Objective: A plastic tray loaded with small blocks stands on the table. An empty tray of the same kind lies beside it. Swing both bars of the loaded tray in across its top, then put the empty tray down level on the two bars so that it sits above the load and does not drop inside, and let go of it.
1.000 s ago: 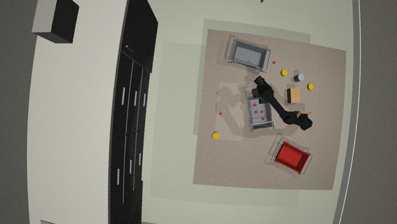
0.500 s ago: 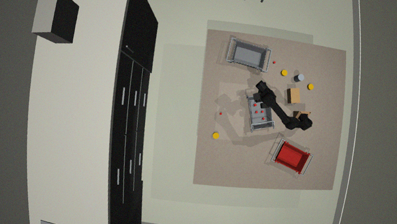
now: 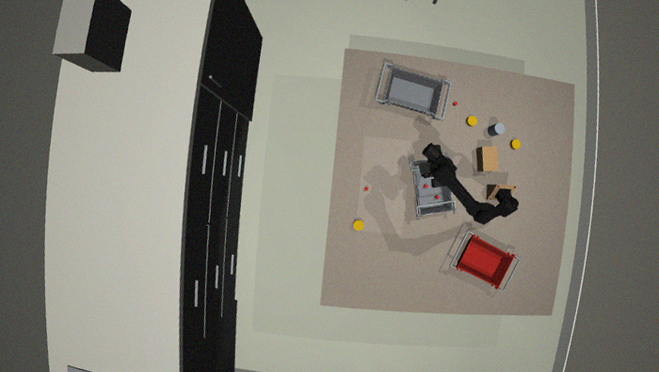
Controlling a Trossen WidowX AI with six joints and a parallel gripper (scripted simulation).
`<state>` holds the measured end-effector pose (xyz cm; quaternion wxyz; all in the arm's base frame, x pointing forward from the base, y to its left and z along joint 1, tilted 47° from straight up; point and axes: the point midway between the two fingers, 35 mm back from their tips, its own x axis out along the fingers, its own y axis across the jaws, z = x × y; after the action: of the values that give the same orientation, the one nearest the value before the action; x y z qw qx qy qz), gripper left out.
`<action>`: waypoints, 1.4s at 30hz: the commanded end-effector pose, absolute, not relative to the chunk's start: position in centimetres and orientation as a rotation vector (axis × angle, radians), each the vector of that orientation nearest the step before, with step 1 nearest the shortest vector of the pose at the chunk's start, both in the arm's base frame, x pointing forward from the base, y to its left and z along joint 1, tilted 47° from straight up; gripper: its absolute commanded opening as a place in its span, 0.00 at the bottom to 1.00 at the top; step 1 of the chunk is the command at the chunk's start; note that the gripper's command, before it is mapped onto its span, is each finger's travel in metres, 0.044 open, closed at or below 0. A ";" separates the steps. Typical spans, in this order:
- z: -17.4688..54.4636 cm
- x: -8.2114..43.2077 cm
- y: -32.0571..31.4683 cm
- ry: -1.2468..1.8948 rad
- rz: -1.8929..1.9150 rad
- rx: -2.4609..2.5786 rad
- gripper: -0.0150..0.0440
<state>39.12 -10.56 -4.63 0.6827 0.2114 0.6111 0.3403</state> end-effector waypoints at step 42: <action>-2.2 39.2 -13.5 1.357 0.742 0.473 0.25</action>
<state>39.17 -13.51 -2.24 0.6900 0.2111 0.6071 0.3328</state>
